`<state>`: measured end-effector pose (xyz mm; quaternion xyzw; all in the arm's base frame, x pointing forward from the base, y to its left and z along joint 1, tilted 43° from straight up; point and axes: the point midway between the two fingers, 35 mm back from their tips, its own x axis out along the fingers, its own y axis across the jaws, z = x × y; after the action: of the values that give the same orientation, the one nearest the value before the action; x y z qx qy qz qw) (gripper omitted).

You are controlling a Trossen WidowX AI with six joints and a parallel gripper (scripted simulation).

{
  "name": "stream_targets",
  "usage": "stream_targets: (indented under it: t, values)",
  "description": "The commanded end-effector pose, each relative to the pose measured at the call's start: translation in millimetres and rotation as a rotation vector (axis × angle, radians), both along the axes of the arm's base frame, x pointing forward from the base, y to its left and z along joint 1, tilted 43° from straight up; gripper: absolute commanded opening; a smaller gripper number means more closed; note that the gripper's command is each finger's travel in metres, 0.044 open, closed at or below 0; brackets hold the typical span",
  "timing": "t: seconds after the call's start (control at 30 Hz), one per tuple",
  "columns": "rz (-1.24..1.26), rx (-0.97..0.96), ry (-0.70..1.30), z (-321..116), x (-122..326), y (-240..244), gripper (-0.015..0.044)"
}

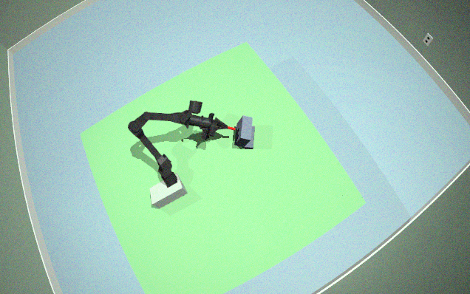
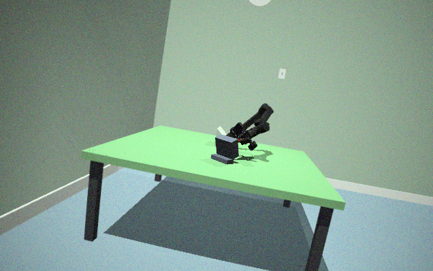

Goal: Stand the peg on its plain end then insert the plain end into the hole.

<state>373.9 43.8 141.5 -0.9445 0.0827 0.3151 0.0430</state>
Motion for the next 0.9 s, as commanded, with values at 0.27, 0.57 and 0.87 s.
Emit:
stream_targets:
  t: [0.27,0.57,0.87]
  values:
    - [0.004,-0.002,0.002,-9.4,9.7,-0.9,0.0]
    - [-0.001,0.0,-0.001,-6.5,7.0,-1.2,0.0]
    - [-0.001,0.0,-0.001,-7.6,7.6,-0.9,0.0]
